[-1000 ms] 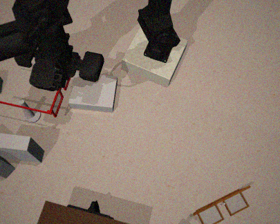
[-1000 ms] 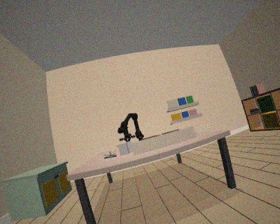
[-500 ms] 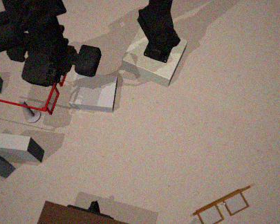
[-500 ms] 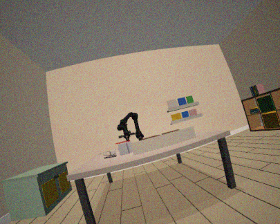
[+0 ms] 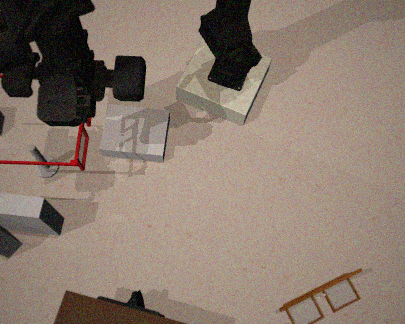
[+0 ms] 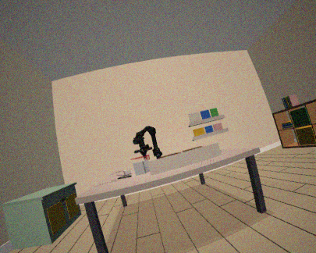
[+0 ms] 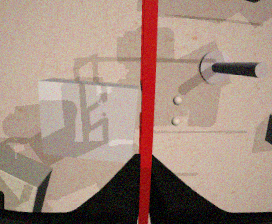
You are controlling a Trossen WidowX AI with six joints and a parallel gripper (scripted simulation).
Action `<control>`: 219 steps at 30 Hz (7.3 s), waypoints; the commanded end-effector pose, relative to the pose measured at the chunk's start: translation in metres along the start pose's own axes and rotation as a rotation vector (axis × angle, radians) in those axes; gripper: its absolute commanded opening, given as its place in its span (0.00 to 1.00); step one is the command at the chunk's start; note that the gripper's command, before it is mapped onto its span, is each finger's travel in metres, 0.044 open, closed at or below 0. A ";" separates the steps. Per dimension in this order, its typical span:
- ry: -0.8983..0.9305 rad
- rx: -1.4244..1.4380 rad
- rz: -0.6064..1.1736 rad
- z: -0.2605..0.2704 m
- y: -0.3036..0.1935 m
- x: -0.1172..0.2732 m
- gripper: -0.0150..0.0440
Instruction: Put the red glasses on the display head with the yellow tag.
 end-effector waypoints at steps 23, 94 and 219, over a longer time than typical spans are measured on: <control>-0.001 1.219 -0.006 0.024 0.088 0.002 0.25; -0.010 2.414 -0.016 0.077 0.171 -0.037 0.25; -0.010 2.413 -0.017 0.083 0.172 -0.041 0.55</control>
Point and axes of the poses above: the point midway between the two fingers, 35 mm back from their tips, its own x axis back along the fingers, its own z axis across the jaws, y = z × x, the point moved 4 cm from there along x, back along the fingers, and after that the axes turned 9 degrees about x, right-handed, at the moved point
